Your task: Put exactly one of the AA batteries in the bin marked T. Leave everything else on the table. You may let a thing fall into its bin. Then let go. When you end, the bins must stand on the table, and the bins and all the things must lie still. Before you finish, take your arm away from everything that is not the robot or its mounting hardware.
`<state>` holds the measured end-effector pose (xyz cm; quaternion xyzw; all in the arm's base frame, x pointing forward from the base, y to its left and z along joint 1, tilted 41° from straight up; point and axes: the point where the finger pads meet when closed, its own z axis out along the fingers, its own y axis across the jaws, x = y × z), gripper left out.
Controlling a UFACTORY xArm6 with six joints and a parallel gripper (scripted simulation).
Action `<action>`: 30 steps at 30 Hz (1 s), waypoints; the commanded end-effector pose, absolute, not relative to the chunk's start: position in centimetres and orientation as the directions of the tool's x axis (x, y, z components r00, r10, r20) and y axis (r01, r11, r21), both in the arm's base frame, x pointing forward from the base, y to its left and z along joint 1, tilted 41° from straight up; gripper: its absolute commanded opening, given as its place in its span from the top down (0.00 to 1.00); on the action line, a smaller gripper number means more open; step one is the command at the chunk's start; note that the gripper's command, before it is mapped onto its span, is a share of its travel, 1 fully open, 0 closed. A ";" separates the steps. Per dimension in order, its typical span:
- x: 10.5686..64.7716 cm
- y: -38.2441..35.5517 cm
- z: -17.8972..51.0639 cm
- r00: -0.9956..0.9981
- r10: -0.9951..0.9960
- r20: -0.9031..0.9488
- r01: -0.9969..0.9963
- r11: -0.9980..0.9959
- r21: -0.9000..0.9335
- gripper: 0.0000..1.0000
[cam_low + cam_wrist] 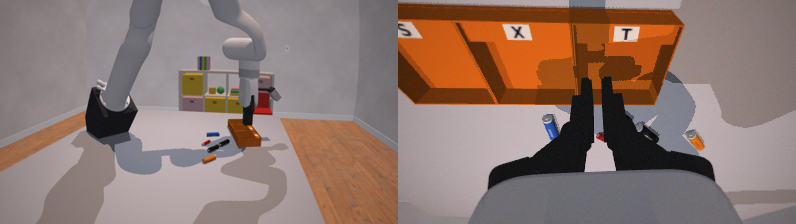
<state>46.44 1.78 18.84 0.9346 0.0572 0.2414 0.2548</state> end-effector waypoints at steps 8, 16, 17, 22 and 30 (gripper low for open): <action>47.0 6.3 16.5 0.875 0.230 0.426 -0.018 -0.864 0.504 0.93; 47.0 7.1 16.1 0.875 0.230 0.426 -0.018 -0.864 0.504 0.93; 47.2 7.0 15.9 0.875 0.230 0.425 -0.018 -0.864 0.504 0.93; 47.8 6.4 14.9 0.875 0.230 0.425 -0.018 -0.864 0.504 0.93; 48.6 5.7 13.7 0.875 0.230 0.425 -0.018 -0.863 0.504 0.93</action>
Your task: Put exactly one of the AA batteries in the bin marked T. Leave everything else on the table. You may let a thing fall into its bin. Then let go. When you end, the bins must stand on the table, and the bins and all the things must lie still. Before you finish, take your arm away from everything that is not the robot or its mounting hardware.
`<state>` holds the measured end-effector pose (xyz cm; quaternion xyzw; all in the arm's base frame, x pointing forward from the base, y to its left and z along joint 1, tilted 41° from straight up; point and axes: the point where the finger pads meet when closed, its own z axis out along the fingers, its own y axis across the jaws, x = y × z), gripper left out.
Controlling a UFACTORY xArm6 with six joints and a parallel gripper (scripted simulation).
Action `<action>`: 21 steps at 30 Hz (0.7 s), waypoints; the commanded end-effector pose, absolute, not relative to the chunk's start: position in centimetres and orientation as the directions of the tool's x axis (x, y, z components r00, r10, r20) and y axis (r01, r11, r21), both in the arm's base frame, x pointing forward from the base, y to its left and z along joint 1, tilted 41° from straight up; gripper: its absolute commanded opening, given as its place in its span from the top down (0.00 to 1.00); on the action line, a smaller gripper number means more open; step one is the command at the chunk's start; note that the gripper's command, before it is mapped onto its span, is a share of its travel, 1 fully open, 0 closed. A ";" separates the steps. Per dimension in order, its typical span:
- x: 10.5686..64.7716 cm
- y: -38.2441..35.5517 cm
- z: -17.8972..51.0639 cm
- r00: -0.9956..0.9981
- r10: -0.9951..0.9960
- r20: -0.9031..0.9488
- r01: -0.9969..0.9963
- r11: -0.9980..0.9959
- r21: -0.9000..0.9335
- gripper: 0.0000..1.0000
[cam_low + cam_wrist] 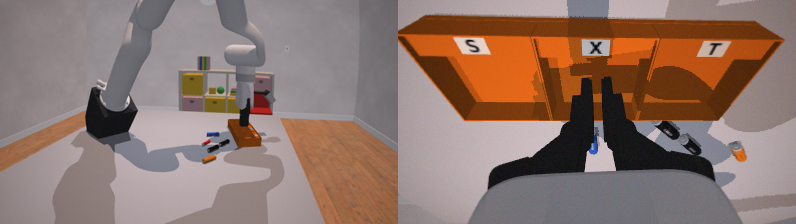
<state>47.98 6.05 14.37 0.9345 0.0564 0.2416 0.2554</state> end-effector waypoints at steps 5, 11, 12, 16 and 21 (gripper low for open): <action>49.2 5.1 12.7 0.875 0.230 0.425 -0.018 -0.863 0.504 0.93; 49.2 5.1 12.7 0.875 0.230 0.425 -0.018 -0.863 0.504 0.93; 49.2 5.1 12.7 0.875 0.230 0.425 -0.018 -0.863 0.504 0.93; 49.2 5.1 12.7 0.875 0.230 0.425 -0.018 -0.863 0.504 0.93; 49.2 5.1 12.7 0.875 0.230 0.425 -0.018 -0.863 0.504 0.93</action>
